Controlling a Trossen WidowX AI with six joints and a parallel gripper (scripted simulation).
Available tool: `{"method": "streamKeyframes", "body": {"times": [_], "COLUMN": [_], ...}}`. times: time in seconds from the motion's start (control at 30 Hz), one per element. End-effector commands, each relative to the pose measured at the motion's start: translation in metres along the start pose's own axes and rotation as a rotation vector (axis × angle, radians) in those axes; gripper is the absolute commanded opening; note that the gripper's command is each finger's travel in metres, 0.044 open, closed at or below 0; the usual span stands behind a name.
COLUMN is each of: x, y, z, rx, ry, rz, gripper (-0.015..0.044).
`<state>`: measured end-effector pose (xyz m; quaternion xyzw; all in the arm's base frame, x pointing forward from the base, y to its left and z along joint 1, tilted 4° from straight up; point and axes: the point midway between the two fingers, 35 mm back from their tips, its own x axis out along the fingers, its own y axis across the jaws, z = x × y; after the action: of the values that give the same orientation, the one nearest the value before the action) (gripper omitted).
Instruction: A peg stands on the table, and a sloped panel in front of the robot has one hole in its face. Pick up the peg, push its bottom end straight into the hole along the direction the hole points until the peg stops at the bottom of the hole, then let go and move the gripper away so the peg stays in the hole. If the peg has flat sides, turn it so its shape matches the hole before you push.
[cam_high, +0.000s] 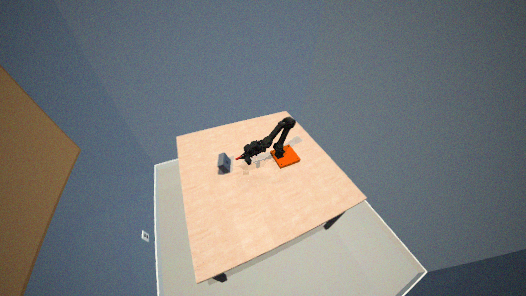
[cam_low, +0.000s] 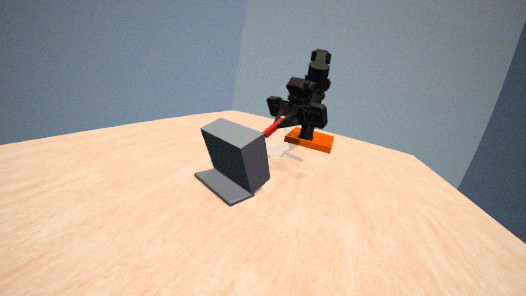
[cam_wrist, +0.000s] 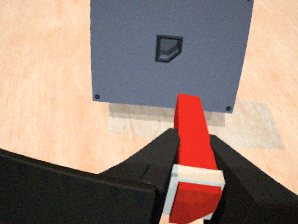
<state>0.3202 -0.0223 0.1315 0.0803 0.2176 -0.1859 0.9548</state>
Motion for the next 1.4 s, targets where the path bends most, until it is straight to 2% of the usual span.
{"method": "streamKeyframes", "body": {"times": [0.0,1.37], "x": [-0.002,0.029], "y": [0.0,0.01], "z": [0.003,0.009], "rx": [-0.004,-0.046], "ry": [-0.021,-0.099], "rz": [0.002,0.032], "gripper": [0.0,0.0]}}
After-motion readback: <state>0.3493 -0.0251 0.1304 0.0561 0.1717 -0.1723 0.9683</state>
